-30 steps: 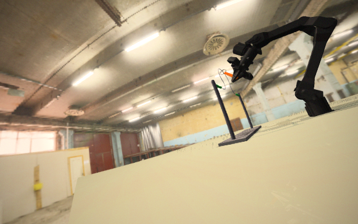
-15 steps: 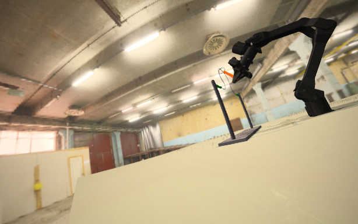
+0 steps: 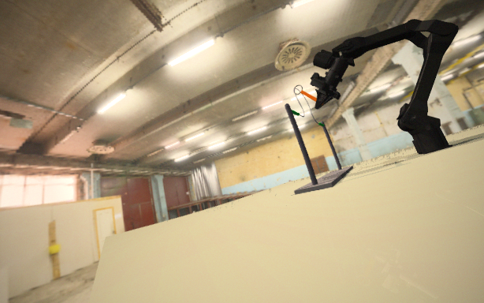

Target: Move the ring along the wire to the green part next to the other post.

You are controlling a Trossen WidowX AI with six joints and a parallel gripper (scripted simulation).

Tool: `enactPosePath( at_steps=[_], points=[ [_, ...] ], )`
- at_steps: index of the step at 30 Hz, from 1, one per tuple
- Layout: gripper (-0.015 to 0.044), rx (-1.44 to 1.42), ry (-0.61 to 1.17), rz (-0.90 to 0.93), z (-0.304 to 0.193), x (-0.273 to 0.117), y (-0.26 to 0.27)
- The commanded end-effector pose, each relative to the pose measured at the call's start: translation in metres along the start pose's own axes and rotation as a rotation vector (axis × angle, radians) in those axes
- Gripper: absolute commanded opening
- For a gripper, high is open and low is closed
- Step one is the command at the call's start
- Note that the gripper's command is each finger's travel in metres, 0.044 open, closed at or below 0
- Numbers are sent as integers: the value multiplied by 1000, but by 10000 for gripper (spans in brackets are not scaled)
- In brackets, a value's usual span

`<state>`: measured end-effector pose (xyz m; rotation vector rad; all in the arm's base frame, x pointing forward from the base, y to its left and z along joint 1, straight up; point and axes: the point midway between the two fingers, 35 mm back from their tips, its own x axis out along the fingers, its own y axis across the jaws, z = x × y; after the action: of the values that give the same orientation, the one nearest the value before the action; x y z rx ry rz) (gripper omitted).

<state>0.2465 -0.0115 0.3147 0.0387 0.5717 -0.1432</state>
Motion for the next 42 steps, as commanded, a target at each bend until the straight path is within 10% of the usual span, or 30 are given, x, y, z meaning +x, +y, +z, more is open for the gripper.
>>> enactPosePath(
  at_steps=[1,42],
  points=[
    [-150,-49,-6,-30,-1,1,-2],
    [-150,-546,-81,-358,6,-1,-26]
  ],
)
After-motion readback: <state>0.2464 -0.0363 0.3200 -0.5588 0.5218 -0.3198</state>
